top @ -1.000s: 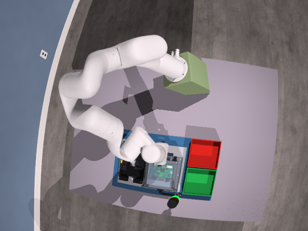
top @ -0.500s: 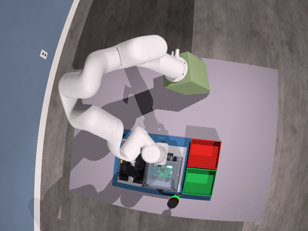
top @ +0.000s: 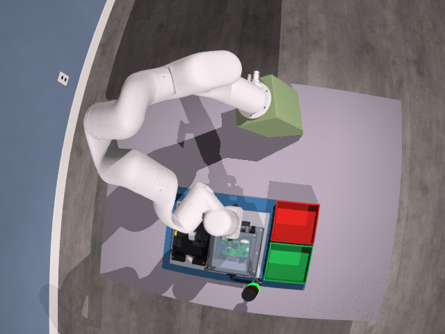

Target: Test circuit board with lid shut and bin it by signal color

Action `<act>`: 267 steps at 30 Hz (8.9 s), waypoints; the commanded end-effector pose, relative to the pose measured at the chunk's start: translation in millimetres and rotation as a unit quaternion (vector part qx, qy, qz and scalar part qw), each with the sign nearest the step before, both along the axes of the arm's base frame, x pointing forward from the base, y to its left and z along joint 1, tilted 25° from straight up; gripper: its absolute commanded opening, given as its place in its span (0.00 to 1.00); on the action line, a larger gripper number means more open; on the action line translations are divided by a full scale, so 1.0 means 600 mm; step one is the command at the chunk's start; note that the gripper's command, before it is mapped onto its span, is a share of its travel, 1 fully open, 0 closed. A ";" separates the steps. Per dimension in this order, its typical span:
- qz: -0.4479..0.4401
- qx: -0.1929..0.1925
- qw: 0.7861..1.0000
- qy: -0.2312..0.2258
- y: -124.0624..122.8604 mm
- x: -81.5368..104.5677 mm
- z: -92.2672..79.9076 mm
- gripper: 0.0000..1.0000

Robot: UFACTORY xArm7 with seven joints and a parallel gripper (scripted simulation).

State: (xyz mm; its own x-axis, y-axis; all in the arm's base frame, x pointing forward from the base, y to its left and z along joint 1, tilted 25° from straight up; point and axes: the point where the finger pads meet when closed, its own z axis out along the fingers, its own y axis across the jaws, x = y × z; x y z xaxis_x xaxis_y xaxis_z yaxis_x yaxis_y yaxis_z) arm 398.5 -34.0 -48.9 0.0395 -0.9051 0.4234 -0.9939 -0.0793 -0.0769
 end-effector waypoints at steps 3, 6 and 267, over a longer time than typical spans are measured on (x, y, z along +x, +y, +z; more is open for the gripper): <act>0.001 0.001 1.000 -0.002 0.008 0.002 0.014 0.00; 0.001 0.001 1.000 -0.002 0.010 0.003 0.018 0.00; 0.001 0.001 1.000 -0.002 0.169 0.121 0.351 1.00</act>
State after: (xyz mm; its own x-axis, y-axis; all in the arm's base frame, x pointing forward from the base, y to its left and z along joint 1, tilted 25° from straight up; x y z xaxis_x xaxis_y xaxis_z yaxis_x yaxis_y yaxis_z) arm 497.0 67.7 160.1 0.0398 -0.9038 0.4262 -0.9951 -0.0743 -0.0646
